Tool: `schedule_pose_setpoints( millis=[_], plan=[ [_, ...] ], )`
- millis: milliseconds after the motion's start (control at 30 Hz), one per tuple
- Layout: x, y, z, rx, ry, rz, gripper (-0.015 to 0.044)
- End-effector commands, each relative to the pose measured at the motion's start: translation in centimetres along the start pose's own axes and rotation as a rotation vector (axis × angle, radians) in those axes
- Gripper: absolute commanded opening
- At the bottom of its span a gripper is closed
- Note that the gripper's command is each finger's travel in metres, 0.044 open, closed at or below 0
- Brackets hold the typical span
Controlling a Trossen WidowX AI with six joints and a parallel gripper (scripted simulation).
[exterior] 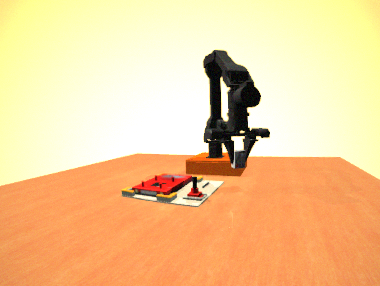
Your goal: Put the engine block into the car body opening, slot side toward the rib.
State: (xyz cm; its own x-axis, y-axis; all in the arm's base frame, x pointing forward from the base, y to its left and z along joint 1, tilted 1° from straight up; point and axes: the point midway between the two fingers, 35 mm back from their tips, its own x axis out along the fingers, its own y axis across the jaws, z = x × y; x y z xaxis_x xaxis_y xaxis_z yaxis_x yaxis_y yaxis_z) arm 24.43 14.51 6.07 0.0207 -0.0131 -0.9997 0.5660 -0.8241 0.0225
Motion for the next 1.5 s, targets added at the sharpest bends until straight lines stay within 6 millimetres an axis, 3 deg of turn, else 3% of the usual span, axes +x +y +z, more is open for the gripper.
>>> schedule_pose_setpoints(
  millis=[0,567,667,800,1167,1467],
  plan=[
    [-1.5,0.0,-0.1,0.004,0.01,0.001,0.0],
    [-6.7,0.0,0.8,0.005,0.009,0.001,0.0],
    [-6.2,0.0,0.8,0.005,0.009,0.001,0.0],
    [-4.0,0.0,0.7,0.005,0.009,0.001,0.0],
    [-4.3,0.0,1.0,0.005,0.064,0.001,0.0],
    [-4.1,0.0,1.8,0.006,0.309,0.0,0.0]
  ],
)
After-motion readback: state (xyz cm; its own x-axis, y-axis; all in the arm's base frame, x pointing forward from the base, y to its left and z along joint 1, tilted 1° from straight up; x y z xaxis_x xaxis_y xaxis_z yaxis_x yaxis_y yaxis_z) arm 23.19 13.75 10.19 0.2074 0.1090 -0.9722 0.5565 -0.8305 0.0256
